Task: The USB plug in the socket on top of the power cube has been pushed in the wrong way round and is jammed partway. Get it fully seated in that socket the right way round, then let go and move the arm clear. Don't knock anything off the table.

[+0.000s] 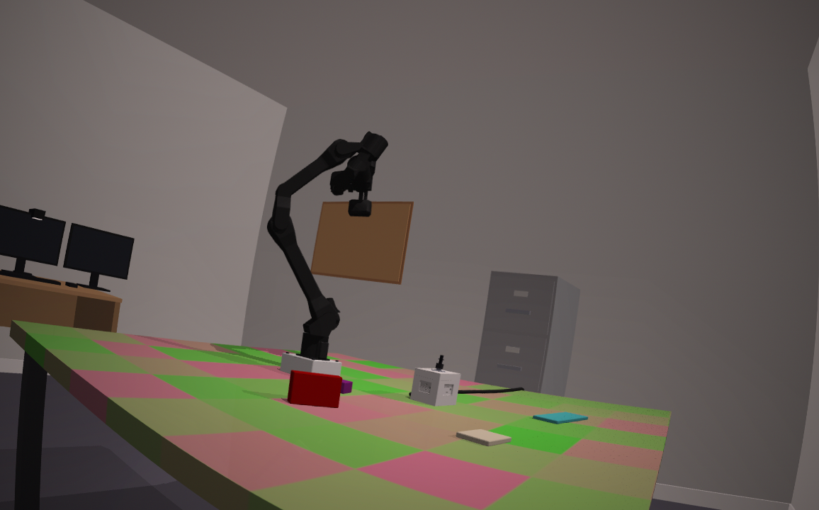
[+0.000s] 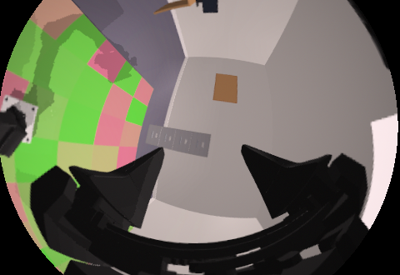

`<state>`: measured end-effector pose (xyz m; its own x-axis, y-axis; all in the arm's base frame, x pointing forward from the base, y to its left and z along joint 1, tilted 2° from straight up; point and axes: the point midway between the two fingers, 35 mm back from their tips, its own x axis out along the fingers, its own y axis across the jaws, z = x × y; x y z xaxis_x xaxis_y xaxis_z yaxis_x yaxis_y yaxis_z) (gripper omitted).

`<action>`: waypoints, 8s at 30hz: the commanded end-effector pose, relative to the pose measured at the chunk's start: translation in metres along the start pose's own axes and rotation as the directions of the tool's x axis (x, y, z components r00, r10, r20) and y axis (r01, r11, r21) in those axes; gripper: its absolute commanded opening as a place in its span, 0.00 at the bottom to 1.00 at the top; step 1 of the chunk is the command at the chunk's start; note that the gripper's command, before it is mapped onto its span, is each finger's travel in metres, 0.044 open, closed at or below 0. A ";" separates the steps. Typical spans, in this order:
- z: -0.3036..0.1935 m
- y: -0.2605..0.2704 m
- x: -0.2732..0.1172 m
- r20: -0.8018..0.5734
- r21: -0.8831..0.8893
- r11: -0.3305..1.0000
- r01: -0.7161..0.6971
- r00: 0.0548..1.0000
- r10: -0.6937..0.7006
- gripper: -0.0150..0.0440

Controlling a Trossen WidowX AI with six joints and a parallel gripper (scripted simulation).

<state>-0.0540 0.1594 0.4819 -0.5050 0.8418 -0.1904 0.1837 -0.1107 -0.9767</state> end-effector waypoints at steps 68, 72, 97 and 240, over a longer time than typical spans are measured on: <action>-0.241 0.441 -0.164 0.076 0.717 -0.200 0.668 0.211 0.975 1.00; -0.240 0.445 -0.163 0.076 0.717 -0.200 0.668 0.211 0.975 1.00; -0.241 0.448 -0.162 0.072 0.721 -0.198 0.664 0.213 0.974 0.47; -0.243 0.422 -0.168 0.072 -0.872 -0.042 0.488 0.213 0.974 0.25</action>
<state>0.3130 0.0996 0.1265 0.0104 0.0330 -0.9994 0.3973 0.9170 0.0344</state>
